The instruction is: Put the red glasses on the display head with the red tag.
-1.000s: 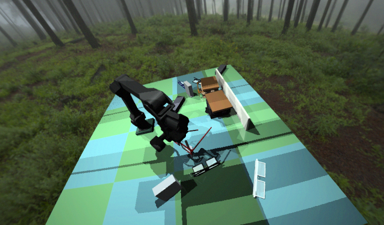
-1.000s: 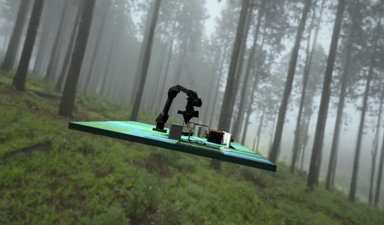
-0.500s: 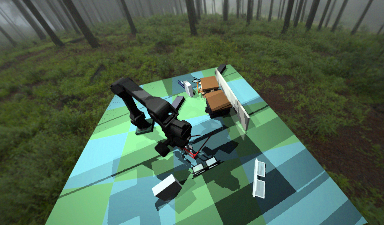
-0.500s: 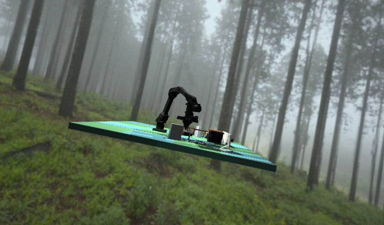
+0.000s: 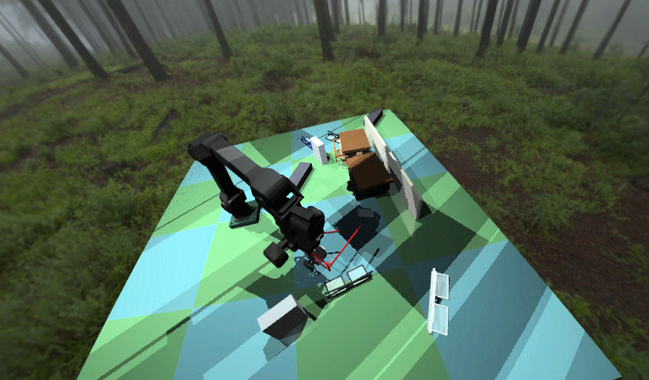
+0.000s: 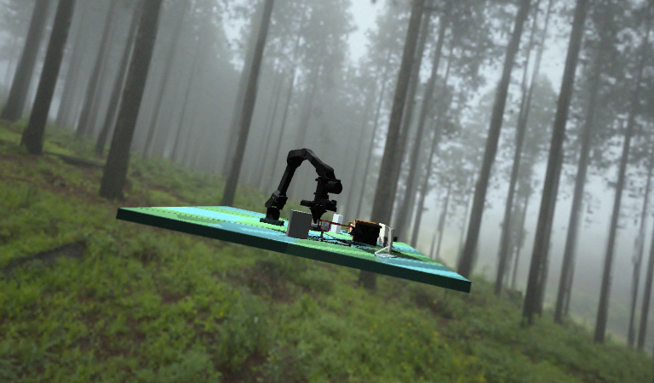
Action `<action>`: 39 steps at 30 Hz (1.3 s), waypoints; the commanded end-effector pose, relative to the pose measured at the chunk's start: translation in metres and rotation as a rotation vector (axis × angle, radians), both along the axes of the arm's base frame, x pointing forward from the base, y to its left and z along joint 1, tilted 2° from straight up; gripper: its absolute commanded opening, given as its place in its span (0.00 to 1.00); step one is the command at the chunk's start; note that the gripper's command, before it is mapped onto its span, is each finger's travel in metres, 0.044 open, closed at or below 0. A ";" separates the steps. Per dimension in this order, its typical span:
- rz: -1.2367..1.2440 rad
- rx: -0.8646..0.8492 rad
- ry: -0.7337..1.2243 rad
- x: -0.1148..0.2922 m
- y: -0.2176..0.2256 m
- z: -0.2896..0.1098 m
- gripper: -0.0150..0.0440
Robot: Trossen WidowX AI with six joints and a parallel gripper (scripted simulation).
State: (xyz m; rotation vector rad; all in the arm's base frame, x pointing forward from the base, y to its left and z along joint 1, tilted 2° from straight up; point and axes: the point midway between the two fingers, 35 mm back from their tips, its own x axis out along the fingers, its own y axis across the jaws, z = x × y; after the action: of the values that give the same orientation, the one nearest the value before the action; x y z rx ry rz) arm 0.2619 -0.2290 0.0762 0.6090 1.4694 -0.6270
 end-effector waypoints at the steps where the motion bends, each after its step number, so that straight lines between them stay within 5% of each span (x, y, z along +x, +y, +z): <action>1: -0.005 0.003 0.005 -0.002 -0.002 -0.002 0.25; 39: -0.005 0.001 0.005 -0.002 -0.027 -0.001 0.25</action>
State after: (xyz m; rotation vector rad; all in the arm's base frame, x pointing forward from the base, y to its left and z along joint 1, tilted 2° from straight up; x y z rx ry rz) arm 0.2589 -0.2512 0.0733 0.6178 1.4780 -0.6308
